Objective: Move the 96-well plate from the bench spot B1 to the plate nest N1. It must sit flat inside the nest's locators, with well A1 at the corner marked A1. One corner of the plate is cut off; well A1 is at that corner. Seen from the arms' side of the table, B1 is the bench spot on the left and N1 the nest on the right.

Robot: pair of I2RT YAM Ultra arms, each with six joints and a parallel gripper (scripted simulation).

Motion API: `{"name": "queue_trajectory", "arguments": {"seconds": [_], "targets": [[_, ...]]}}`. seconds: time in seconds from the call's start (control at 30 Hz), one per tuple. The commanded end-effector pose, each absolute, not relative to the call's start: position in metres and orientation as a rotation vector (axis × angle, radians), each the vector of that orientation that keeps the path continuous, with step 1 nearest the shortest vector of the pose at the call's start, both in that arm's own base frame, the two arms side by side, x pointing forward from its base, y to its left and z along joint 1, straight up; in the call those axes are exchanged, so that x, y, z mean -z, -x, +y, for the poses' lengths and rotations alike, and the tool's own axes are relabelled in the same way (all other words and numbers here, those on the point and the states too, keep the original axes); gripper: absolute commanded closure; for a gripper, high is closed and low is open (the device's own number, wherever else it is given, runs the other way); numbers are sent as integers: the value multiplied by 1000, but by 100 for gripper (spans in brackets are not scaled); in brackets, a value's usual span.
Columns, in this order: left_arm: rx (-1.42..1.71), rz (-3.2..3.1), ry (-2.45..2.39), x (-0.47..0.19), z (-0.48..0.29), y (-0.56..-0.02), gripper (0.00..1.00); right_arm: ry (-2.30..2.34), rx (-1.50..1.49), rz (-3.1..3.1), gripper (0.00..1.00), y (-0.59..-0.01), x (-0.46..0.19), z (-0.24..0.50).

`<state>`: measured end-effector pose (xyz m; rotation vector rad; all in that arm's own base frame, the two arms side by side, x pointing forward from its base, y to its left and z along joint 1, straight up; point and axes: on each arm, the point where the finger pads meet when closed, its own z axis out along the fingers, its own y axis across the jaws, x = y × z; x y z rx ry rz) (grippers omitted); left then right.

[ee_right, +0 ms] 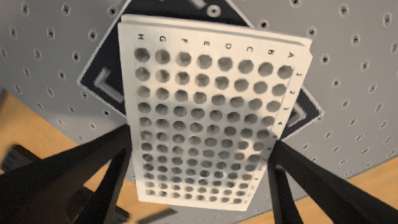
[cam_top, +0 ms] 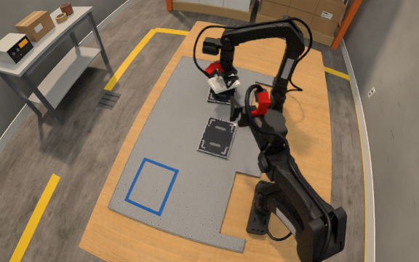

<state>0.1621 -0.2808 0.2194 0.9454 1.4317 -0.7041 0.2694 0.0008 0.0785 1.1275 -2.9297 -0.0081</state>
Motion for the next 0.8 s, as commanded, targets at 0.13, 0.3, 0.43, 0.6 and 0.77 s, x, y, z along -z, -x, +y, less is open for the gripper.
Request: {"name": "queue_trajectory", "arguments": {"seconds": [0.13, 0.3, 0.43, 0.6, 0.77], "targets": [[718, 1405, -938, -227, -283, -161, 0, -528, -13, -3125, 22, -273, -85, 1], [718, 1405, -938, -227, -283, -161, 0, -329, -13, -3153, 22, -273, -85, 1], [718, 1405, -938, -227, -283, -161, 0, -17, -12, -3169, 22, -273, -85, 1], [718, 1405, -938, -227, -283, -161, 0, 306, -9, -3153, 22, -272, -85, 1], [718, 1405, -938, -227, -283, -161, 0, 567, -6, -3117, 22, -272, -86, 1]]}}
